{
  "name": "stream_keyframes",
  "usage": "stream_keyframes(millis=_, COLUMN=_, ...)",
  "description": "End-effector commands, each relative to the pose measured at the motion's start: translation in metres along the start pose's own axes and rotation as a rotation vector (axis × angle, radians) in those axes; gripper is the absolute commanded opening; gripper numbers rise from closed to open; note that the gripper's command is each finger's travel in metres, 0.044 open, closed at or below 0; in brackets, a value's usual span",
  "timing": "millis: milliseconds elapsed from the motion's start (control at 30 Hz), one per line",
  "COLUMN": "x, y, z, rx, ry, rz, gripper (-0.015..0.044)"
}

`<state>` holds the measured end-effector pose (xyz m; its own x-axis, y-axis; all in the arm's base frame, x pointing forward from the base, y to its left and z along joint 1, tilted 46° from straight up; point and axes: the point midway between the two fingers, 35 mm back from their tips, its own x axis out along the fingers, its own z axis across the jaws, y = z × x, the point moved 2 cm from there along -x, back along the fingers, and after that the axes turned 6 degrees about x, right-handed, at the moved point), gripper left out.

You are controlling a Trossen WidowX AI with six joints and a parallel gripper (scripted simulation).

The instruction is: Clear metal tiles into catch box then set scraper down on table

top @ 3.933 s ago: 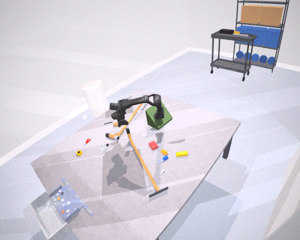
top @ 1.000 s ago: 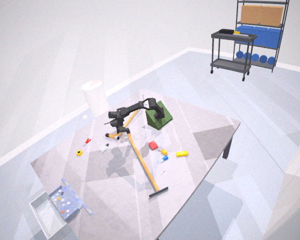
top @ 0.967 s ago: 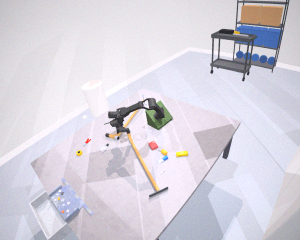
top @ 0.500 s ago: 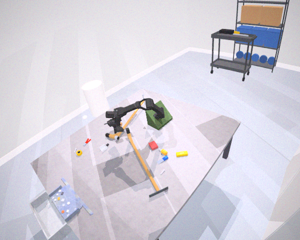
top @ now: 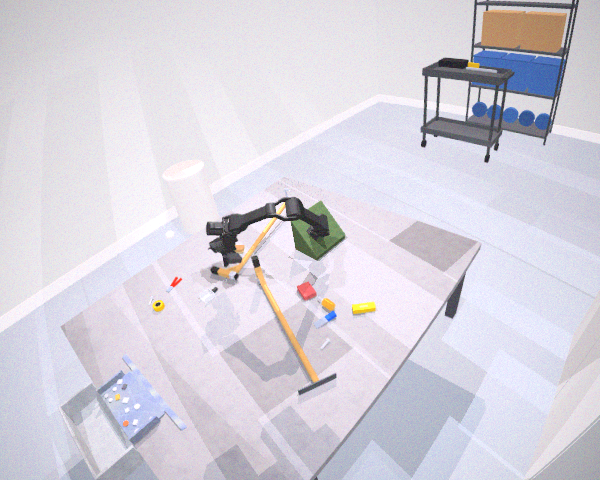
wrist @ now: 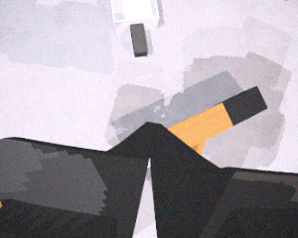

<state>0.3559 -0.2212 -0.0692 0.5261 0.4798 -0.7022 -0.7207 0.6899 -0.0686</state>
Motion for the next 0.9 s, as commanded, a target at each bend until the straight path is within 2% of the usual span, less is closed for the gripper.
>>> stream_keyframes(millis=0, x=0.002, y=-0.006, z=-0.006, rx=-0.004, ry=0.005, rz=-0.001, gripper=0.0)
stream_keyframes(millis=867, x=0.012, y=-0.032, z=-0.033, rx=-0.006, ry=0.006, rz=-0.002, gripper=0.0)
